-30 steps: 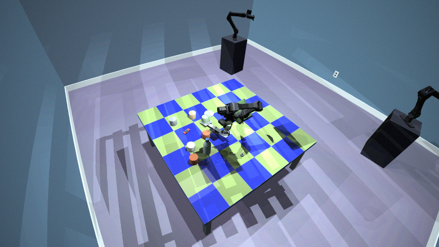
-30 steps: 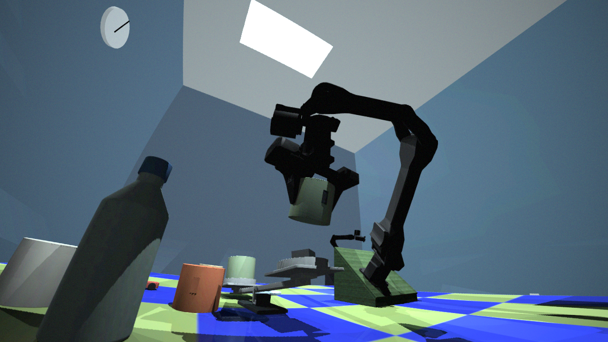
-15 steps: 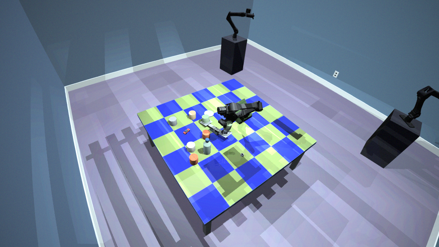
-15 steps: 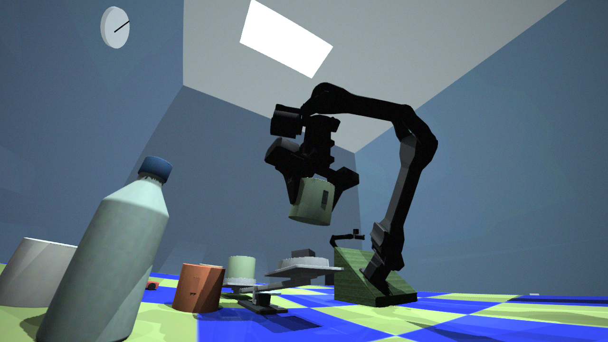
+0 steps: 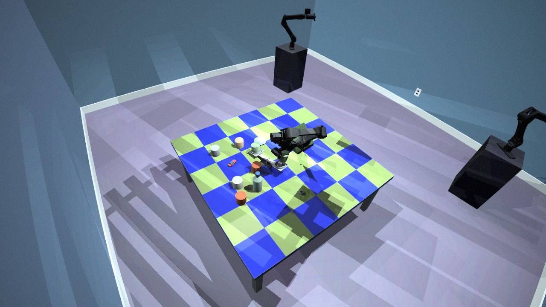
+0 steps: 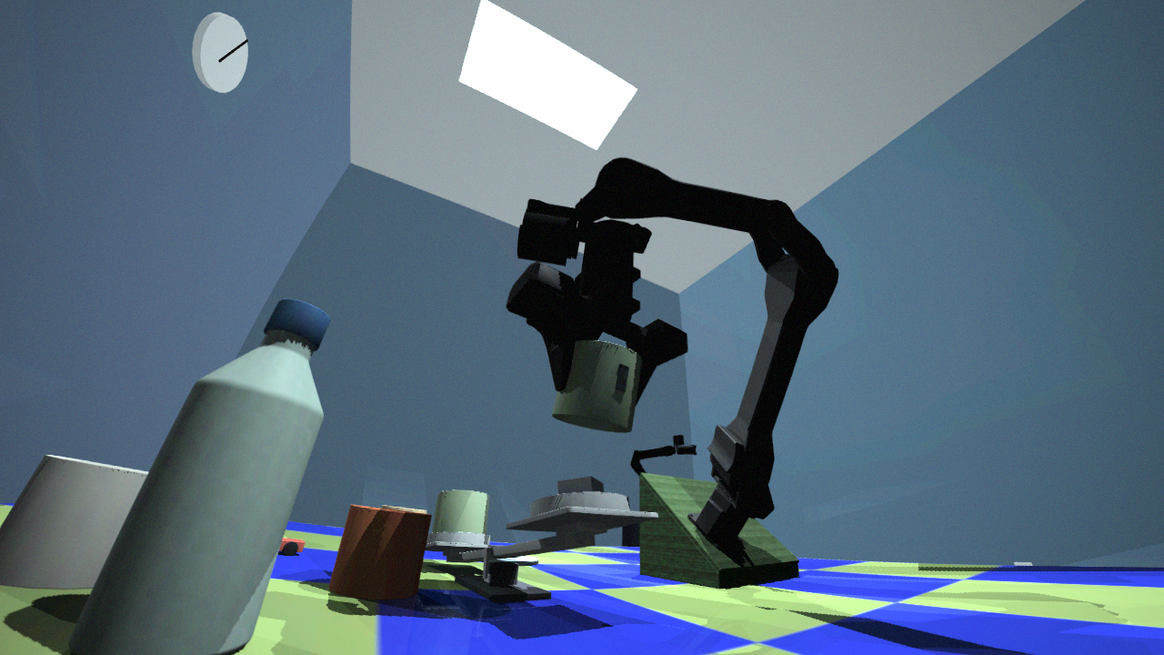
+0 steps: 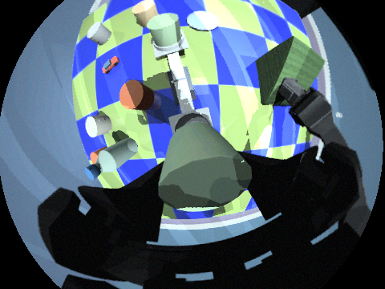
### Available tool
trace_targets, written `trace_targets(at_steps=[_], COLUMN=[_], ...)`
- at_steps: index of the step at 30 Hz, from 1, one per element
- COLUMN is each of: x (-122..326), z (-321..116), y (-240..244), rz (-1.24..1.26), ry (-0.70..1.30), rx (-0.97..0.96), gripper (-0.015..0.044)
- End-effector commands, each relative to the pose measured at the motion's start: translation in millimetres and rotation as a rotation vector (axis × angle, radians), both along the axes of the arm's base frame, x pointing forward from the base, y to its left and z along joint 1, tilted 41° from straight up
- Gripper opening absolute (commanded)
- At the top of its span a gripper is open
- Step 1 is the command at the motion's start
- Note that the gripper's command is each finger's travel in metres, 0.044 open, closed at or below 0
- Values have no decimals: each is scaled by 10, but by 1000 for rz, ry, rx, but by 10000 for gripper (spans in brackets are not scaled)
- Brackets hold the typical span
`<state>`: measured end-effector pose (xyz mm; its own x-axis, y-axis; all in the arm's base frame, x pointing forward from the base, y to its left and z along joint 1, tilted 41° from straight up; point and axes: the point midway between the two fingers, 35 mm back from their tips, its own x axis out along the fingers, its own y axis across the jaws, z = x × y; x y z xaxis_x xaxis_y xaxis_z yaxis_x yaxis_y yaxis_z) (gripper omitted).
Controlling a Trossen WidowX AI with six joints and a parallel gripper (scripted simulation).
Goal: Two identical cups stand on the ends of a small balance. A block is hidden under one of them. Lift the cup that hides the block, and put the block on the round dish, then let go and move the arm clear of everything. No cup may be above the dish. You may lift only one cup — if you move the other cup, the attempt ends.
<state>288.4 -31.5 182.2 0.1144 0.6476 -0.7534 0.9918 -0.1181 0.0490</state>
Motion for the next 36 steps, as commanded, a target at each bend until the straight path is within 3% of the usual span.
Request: trace_targets(at_steps=[1,17,36], x=[3,3,-323], z=[0,3,65], y=[-4,43,1324], rz=[-2,1,97], ry=[-1,-2,-27], rx=[-1,-3,-3], gripper=[0,0,0])
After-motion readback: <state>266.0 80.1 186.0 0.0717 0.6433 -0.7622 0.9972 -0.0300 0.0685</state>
